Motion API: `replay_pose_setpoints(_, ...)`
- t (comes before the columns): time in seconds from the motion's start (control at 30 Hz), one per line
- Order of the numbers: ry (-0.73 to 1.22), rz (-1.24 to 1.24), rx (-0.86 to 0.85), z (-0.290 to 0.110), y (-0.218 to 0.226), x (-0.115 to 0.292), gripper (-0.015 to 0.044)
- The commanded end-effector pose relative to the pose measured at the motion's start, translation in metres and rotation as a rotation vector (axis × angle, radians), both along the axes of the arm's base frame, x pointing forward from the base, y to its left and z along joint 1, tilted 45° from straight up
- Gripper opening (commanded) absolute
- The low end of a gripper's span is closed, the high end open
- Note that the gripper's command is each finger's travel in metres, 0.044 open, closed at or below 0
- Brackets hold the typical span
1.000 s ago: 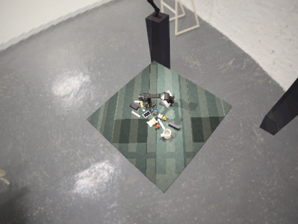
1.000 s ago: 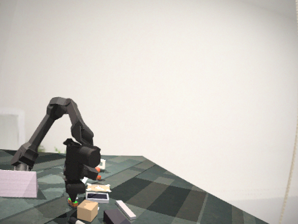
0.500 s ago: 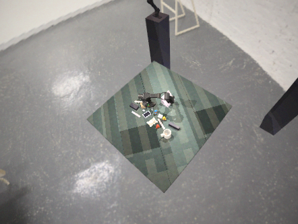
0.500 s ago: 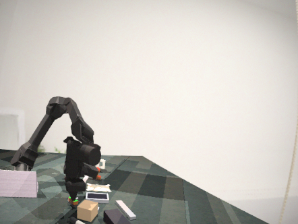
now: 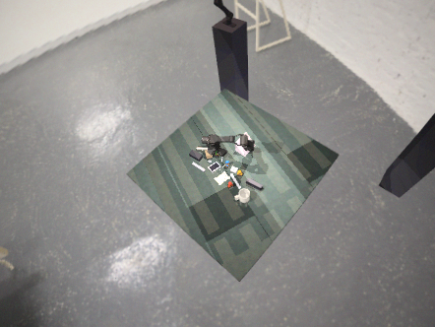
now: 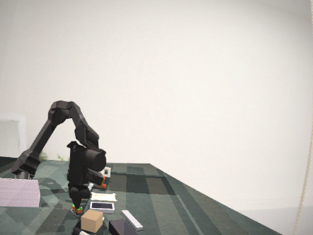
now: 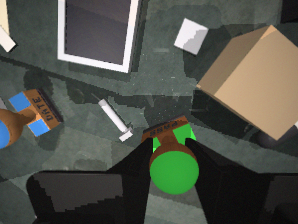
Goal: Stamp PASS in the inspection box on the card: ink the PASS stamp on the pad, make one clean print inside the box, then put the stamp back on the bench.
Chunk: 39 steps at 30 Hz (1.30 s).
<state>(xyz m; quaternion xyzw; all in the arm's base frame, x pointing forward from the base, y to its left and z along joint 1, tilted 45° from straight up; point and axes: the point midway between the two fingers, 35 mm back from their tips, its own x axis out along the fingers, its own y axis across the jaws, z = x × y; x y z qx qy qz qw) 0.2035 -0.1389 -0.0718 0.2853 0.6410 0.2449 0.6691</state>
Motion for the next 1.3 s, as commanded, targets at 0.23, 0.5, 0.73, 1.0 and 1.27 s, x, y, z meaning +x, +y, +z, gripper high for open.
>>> replay_pose_setpoints(0.23,-0.003,0.002,-0.004,0.004,-0.005,0.000,0.0000)
replay_pose_setpoints(0.5,-0.002,0.002,-0.004,0.007,-0.008,-0.001,0.0000)
replay_pose_setpoints(0.73,-0.002,0.002,-0.004,0.009,-0.011,-0.001,0.0000)
replay_pose_setpoints(1.0,-0.002,0.002,-0.004,0.012,-0.013,-0.001,0.0000)
replay_pose_setpoints(1.27,-0.002,0.002,-0.005,0.015,-0.016,-0.001,0.0000)
